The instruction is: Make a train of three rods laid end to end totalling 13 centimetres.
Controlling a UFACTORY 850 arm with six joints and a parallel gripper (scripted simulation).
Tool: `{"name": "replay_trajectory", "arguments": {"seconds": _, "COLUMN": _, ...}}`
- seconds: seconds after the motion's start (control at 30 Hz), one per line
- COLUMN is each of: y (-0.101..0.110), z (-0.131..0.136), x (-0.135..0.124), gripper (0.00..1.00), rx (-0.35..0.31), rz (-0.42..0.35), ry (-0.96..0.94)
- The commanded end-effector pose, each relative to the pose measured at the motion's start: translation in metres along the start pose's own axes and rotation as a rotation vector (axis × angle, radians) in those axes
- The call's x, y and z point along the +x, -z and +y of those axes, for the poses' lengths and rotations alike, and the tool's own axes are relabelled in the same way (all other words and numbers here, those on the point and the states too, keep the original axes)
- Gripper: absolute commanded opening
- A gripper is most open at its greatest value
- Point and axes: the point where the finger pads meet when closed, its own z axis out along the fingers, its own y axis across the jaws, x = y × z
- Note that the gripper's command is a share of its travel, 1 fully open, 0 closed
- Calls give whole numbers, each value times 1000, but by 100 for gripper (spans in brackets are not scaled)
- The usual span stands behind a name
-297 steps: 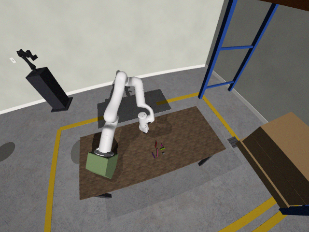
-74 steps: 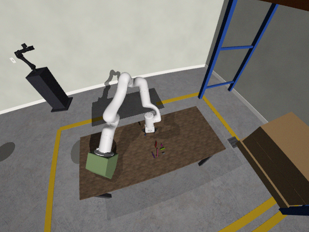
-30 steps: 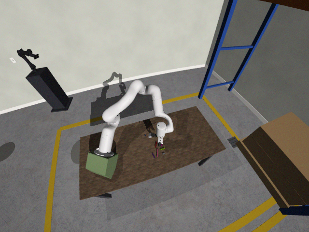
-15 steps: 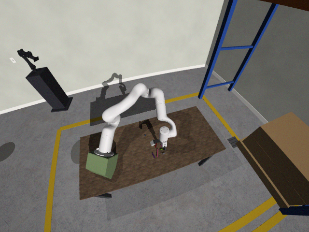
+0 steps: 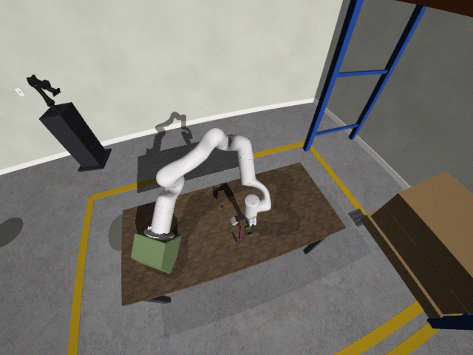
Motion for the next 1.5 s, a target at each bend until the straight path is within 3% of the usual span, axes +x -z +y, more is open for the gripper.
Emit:
{"name": "replay_trajectory", "arguments": {"seconds": 0.0, "y": 1, "z": 0, "x": -1, "gripper": 24, "rx": 1, "rz": -1, "ry": 1}}
{"name": "replay_trajectory", "arguments": {"seconds": 1.47, "y": -8, "z": 0, "x": -1, "gripper": 24, "rx": 0, "rz": -1, "ry": 1}}
